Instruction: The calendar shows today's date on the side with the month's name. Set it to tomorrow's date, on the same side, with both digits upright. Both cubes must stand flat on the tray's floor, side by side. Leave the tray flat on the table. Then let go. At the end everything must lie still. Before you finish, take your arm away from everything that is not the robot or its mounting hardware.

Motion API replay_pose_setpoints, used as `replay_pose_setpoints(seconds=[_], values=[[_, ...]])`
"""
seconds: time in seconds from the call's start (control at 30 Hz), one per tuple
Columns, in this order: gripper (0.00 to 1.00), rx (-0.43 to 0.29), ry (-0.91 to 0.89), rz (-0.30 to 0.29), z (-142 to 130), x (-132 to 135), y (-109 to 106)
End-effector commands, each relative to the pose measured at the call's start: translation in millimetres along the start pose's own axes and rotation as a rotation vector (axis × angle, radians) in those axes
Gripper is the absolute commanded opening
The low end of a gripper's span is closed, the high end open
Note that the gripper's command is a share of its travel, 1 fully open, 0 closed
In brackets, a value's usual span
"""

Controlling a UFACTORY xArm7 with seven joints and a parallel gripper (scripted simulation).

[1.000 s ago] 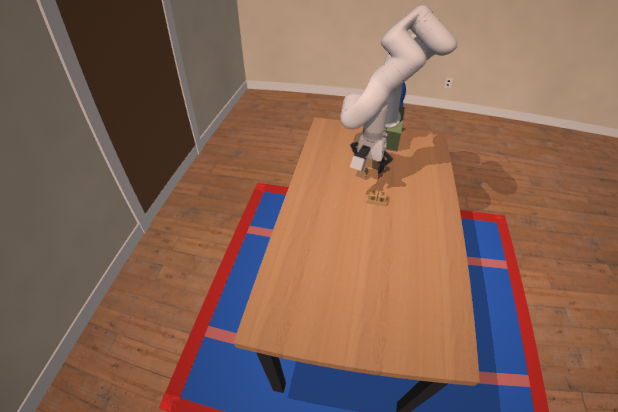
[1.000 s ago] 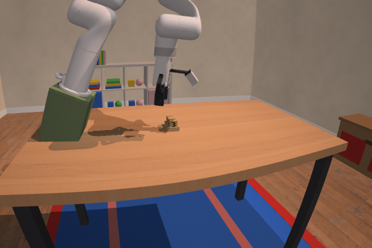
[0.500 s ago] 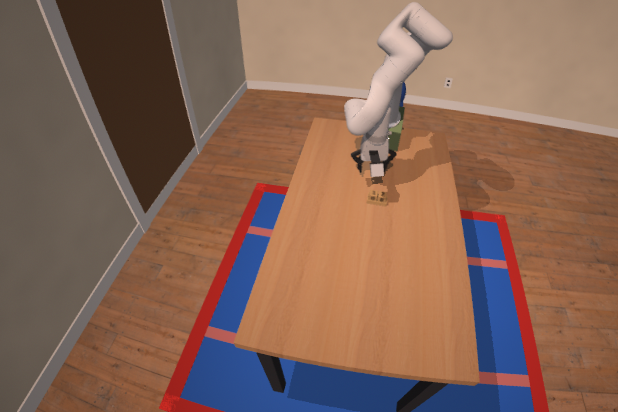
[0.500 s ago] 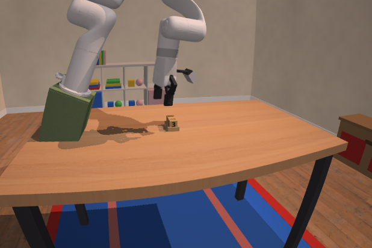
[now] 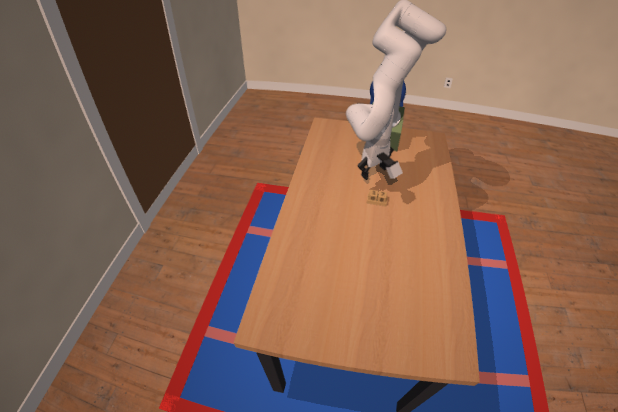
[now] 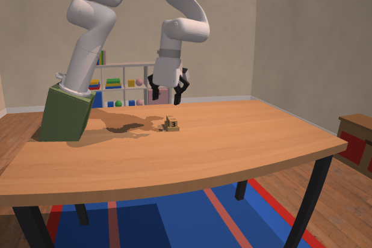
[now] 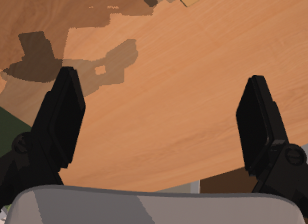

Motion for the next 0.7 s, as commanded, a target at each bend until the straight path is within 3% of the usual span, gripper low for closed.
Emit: replay_pose_setpoints(seconds=[0.0,0.1,0.17,0.5,0.67], values=[[1.0,0.014,-0.172,-0.013,3.8,2.0,0.1],[1.0,0.014,-0.197,-0.014,4.6,2.4,0.1],[1.0,0.016,-0.344,-0.025,9.2,4.5,0.3],[1.0,0.019,-0.691,-0.06,21.0,10.4,0.2],[1.0,0.019,-0.732,-0.064,22.5,11.1,0.1]])
Point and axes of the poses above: the point where the finger pads meet when closed, its own y axis out along the fingers, its own x axis across the jaws, z = x × y, the point moved 10 cm from there along -y, back along the fingers, and after that the axes turned 9 degrees about -y, right-handed, at the moved point
